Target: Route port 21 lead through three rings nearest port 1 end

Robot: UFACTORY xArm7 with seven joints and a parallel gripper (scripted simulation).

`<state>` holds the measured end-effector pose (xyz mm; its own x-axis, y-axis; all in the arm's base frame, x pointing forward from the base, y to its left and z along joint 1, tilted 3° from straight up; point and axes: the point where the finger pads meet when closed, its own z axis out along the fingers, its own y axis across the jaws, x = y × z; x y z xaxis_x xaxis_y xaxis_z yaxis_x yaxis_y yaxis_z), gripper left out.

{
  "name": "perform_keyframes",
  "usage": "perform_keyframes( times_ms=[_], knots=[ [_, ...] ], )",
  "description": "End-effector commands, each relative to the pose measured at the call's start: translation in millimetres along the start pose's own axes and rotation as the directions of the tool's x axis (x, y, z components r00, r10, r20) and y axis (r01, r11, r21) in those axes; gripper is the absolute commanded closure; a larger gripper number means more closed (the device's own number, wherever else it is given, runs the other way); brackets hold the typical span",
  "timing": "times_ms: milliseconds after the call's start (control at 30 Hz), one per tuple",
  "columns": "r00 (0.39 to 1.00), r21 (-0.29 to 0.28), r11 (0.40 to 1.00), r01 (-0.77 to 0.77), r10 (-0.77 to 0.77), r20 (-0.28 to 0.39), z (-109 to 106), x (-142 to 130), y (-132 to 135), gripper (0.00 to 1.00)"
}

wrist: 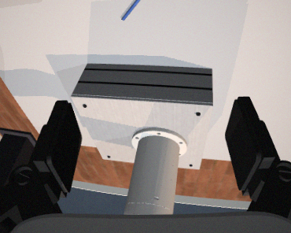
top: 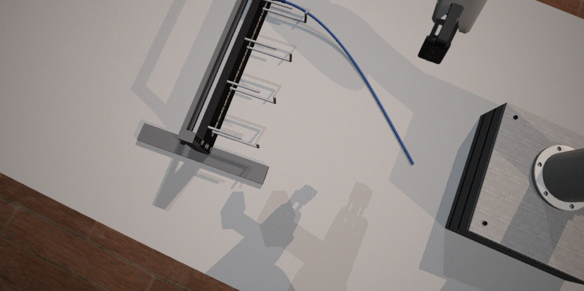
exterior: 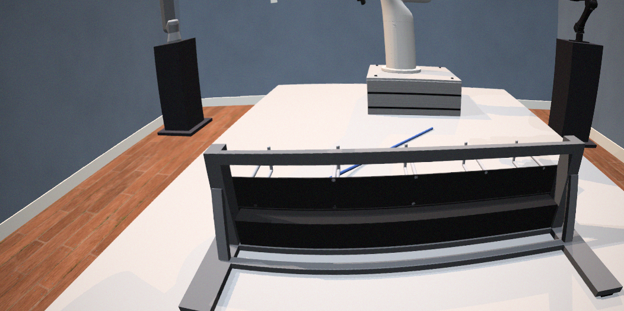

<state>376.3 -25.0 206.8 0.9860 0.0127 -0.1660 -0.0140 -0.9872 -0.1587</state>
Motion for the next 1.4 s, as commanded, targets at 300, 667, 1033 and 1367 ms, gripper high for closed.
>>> perform_keyframes(
  times_ms=[300, 667, 1033, 1367],
  knots=[
    [0.997, -0.083, 0.997, -0.005, -0.001, -0.072, -19, 9, -13, 0.0],
    [0.989, -0.144, 0.99, -0.011, -0.011, -0.145, -37, 15, -28, 0.0],
    [0.984, -0.15, 0.986, -0.071, 0.044, -0.173, -31, 20, -29, 0.0],
    [0.984, -0.15, 0.986, -0.071, 0.044, -0.173, -31, 20, -29, 0.0]
  ],
)
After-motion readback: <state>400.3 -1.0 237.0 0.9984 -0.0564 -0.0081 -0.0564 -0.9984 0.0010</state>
